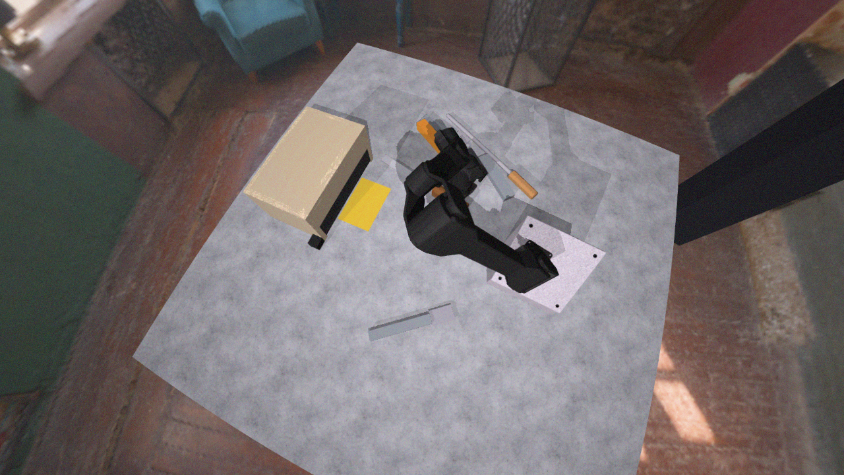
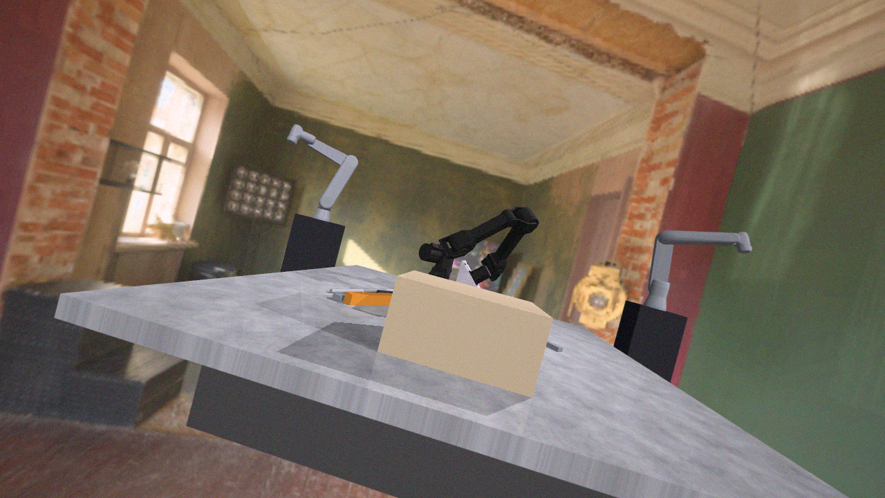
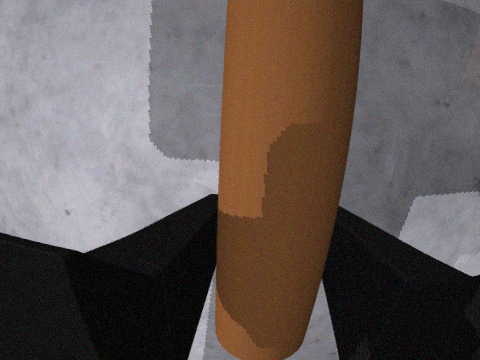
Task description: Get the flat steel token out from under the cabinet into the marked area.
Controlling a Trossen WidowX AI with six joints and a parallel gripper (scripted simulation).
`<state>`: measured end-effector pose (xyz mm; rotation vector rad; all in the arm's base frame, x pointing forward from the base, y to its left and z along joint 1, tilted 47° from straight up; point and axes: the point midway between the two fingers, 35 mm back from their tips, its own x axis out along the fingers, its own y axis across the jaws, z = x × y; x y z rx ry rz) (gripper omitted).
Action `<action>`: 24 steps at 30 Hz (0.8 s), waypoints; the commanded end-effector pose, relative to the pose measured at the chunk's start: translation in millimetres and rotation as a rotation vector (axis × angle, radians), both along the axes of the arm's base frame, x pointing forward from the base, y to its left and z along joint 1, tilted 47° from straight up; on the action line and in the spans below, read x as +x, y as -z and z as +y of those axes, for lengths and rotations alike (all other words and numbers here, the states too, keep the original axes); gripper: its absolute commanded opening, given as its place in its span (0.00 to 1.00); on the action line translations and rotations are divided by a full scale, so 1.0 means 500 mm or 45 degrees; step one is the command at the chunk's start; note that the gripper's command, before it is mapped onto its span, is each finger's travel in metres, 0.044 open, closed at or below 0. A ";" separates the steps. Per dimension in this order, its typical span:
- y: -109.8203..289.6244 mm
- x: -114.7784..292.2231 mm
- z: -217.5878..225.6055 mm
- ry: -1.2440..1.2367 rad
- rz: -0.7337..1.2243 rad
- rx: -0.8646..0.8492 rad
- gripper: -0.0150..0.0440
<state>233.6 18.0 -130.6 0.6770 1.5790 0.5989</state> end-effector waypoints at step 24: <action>0.002 0.001 -0.002 0.194 0.201 -0.021 0.25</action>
